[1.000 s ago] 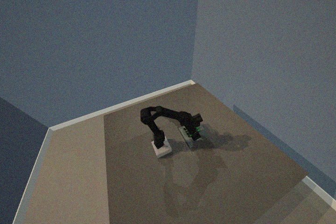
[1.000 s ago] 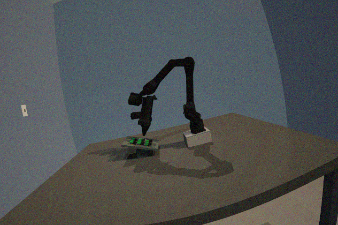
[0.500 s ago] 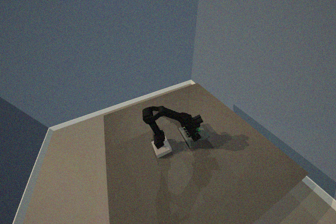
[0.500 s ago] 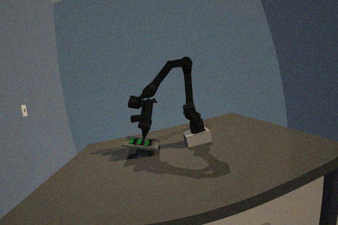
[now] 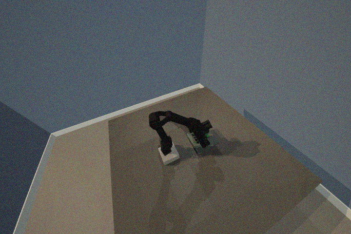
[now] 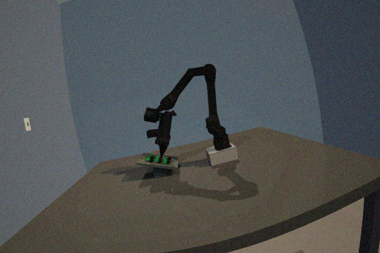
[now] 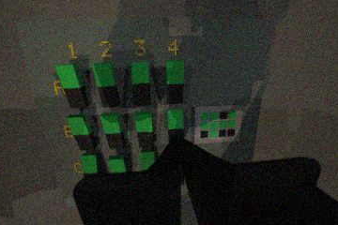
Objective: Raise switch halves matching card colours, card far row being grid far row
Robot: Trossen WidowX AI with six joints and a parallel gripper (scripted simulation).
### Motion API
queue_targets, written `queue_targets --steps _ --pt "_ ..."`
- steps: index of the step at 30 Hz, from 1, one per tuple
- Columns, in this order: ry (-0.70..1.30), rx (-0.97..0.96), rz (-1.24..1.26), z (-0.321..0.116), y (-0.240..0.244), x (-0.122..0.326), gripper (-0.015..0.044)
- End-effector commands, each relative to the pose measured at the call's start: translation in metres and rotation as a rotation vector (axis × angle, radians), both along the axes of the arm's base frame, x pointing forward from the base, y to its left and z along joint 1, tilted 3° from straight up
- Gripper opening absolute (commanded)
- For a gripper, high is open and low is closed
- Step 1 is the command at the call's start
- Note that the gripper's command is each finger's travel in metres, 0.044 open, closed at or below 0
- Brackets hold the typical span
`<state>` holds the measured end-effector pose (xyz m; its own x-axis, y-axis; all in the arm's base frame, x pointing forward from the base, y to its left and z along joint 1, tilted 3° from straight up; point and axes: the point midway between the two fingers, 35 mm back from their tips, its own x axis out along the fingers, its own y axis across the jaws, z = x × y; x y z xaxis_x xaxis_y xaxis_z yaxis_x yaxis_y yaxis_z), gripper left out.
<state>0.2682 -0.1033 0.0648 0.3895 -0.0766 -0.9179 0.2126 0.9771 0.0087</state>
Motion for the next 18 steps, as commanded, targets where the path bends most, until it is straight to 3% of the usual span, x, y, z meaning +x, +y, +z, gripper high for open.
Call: queue_targets --steps 1,18 --pt "-0.002 0.001 -0.003 -0.0002 -0.0001 0.0006 0.0000" --pt "-0.002 0.001 -0.003 -0.0023 -0.0002 0.0014 0.0000"
